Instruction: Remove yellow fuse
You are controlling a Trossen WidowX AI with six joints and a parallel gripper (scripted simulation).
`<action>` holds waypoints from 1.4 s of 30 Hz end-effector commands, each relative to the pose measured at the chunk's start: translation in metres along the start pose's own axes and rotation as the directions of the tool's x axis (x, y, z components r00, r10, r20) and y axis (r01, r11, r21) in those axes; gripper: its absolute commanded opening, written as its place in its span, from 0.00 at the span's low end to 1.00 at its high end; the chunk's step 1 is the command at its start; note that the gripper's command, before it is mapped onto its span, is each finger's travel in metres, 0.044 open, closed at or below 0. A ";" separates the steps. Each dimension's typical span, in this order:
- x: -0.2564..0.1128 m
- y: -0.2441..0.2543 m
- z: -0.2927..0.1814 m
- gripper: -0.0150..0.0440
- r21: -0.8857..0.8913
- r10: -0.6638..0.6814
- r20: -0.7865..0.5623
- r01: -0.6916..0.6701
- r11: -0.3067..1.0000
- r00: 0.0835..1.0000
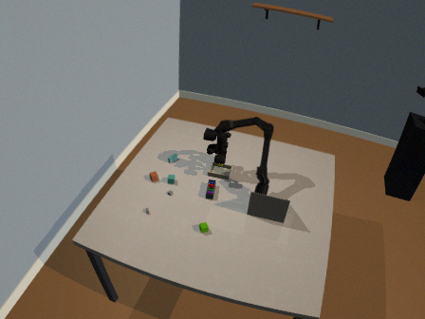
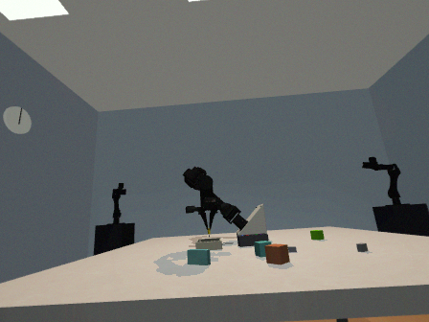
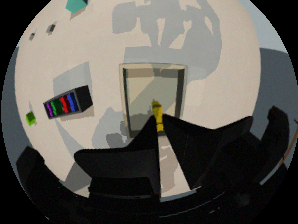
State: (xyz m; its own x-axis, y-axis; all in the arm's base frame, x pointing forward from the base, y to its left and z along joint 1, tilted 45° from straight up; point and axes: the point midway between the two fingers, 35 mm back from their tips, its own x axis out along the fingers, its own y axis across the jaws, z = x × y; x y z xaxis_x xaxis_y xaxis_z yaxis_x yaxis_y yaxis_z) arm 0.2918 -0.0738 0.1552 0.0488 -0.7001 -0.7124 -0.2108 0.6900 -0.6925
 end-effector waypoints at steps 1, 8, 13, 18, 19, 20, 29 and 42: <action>0.005 -0.002 -0.001 0.25 0.002 -0.004 0.005 0.004 1.000 1.000; 0.016 -0.002 -0.002 0.25 0.002 -0.006 0.005 0.006 1.000 1.000; 0.014 0.000 -0.001 0.43 0.000 -0.001 0.000 0.001 1.000 1.000; 0.014 0.000 -0.001 0.65 0.000 -0.001 0.000 0.001 1.000 1.000; 0.014 0.000 -0.001 0.70 0.000 -0.001 0.000 0.001 1.000 1.000; 0.014 0.000 -0.001 0.74 0.000 -0.001 0.000 0.001 1.000 1.000; -0.023 -0.001 -0.002 0.81 0.001 -0.004 0.005 0.004 1.000 1.000; -0.021 -0.002 -0.003 0.81 -0.001 -0.005 0.003 0.005 1.000 1.000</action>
State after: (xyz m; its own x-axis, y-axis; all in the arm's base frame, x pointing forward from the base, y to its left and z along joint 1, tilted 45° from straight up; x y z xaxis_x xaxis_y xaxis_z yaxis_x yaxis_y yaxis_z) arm 0.2888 -0.0611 0.1717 0.0535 -0.7029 -0.7092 -0.2108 0.6863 -0.6961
